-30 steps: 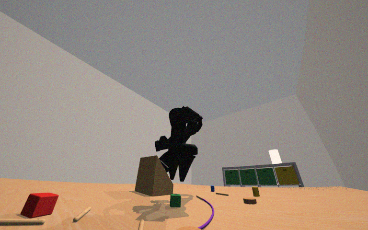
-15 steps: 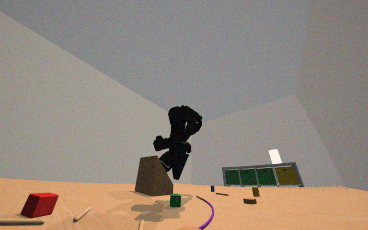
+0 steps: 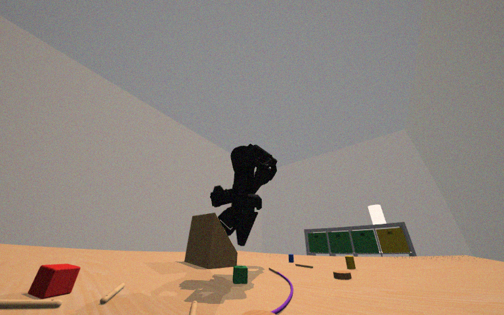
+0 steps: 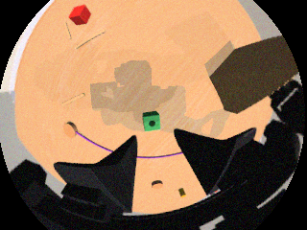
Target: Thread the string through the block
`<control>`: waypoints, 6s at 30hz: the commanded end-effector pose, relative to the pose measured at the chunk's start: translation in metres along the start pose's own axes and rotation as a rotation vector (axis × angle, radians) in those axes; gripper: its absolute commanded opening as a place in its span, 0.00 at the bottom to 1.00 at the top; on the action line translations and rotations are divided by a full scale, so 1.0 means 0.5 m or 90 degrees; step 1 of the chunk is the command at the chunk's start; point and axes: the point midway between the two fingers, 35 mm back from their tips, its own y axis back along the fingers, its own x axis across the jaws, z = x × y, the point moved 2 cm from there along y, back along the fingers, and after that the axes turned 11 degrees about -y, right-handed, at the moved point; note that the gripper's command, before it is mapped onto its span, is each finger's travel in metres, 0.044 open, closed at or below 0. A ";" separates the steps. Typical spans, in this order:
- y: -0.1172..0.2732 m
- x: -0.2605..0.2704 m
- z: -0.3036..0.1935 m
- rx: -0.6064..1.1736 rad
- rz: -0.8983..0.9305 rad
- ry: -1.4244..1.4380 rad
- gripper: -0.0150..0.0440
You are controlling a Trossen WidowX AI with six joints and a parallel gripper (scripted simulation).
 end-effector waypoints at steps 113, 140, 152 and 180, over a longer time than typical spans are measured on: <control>-0.083 0.000 -0.005 -0.015 0.006 0.005 0.25; -0.088 -0.005 -0.029 -0.111 0.025 0.005 0.25; -0.098 -0.010 -0.054 -0.217 0.044 0.005 0.25; -0.102 -0.012 -0.061 -0.248 0.048 0.005 0.25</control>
